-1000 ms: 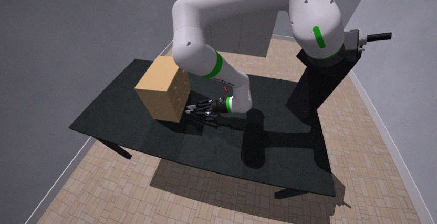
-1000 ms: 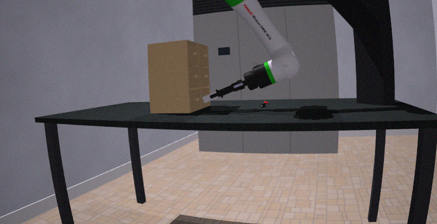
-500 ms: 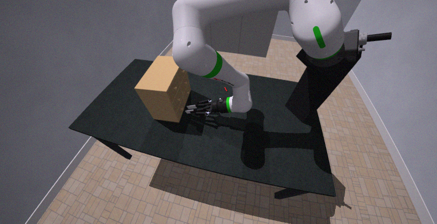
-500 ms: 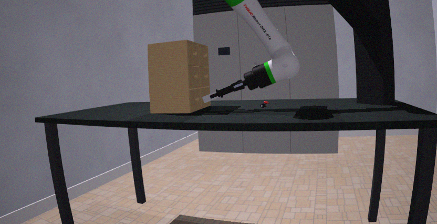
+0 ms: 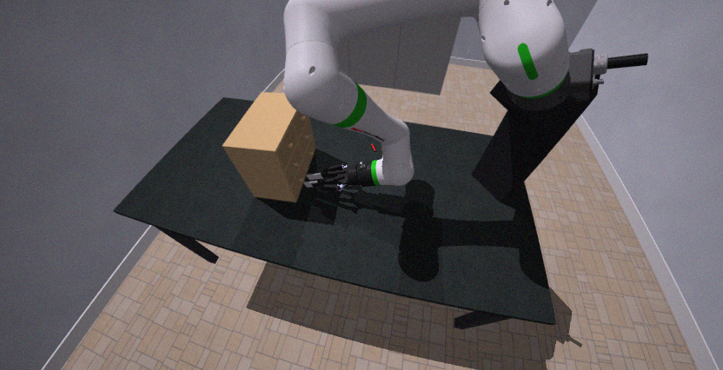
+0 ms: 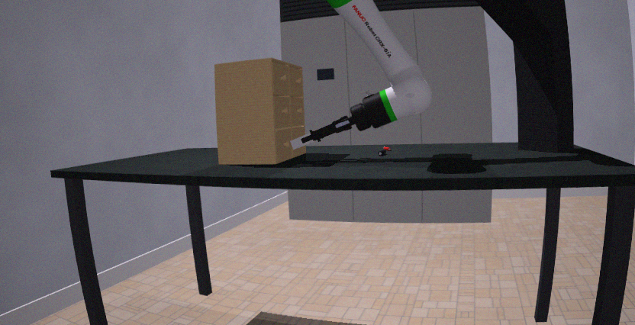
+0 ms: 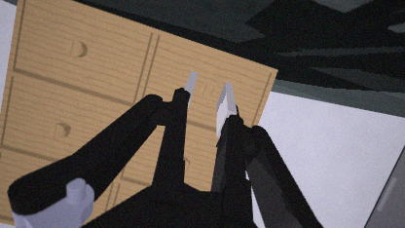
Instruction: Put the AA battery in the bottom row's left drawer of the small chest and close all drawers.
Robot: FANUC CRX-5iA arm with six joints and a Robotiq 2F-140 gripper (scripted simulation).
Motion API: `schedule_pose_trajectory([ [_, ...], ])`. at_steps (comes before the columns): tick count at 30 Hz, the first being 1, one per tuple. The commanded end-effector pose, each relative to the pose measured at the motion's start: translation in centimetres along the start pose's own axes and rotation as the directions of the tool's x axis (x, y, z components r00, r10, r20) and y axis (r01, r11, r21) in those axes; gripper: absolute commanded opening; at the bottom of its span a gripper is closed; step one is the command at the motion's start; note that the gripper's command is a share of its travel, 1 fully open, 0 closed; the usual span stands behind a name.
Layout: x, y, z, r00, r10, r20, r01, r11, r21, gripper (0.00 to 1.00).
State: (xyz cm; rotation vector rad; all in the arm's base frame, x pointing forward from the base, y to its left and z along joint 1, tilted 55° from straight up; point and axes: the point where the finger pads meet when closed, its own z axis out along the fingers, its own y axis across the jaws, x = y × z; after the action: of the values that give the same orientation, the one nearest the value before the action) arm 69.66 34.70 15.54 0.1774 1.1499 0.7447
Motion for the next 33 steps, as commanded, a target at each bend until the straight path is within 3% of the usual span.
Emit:
schedule_pose_trajectory([
  [1, -0.2, 0.0, 0.6, 1.000, 0.000, 0.000, 0.000, 1.000, 0.000, 0.20],
  [15, -0.8, 0.0, 2.1, 1.000, 0.000, 0.000, 0.000, 1.000, 0.000, 0.20],
  [33, -0.8, 0.0, 2.2, 1.000, 0.000, 0.000, 0.000, 1.000, 0.000, 0.20],
])
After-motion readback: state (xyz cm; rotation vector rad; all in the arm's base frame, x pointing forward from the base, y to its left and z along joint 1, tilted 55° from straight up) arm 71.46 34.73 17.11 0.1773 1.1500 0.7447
